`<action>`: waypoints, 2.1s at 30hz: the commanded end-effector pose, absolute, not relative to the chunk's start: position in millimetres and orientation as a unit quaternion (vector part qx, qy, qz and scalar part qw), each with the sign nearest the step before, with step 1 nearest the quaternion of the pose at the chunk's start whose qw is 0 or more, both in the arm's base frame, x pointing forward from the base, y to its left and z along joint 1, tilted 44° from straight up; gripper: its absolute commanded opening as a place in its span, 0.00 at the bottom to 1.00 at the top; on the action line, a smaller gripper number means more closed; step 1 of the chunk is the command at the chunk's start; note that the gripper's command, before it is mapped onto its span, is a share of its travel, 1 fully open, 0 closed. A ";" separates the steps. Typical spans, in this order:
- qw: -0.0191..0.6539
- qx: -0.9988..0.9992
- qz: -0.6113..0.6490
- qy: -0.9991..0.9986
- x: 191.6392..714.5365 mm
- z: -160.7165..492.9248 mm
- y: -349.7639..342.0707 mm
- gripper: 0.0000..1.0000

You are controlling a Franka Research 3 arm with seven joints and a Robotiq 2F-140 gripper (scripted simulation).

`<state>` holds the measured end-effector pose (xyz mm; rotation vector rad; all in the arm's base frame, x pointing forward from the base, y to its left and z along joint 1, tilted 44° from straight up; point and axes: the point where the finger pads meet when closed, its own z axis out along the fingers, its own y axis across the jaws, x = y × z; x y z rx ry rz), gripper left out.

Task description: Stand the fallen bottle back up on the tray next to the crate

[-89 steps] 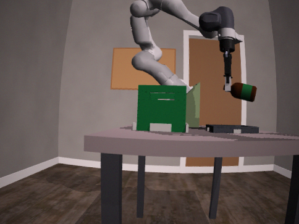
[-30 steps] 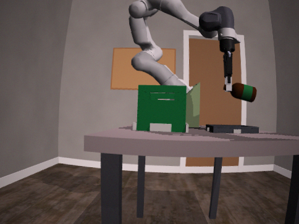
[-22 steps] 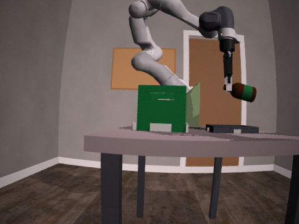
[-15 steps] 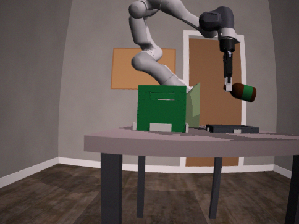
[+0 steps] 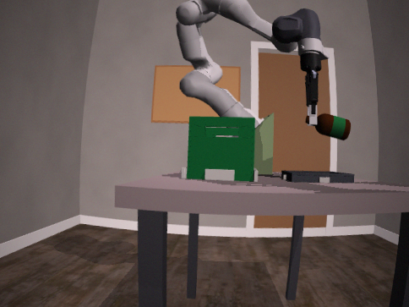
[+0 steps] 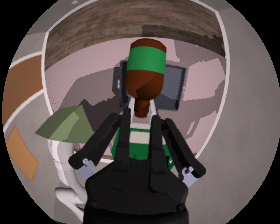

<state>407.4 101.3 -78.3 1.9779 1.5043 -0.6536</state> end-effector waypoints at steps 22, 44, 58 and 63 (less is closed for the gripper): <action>0.254 0.671 -0.271 0.642 409.8 -77.0 104.4 0.00; 0.248 0.657 -0.276 0.656 409.9 -76.9 104.4 0.00; 0.248 0.657 -0.276 0.656 409.9 -76.9 104.4 0.00; 0.248 0.657 -0.276 0.656 409.9 -76.9 104.4 0.00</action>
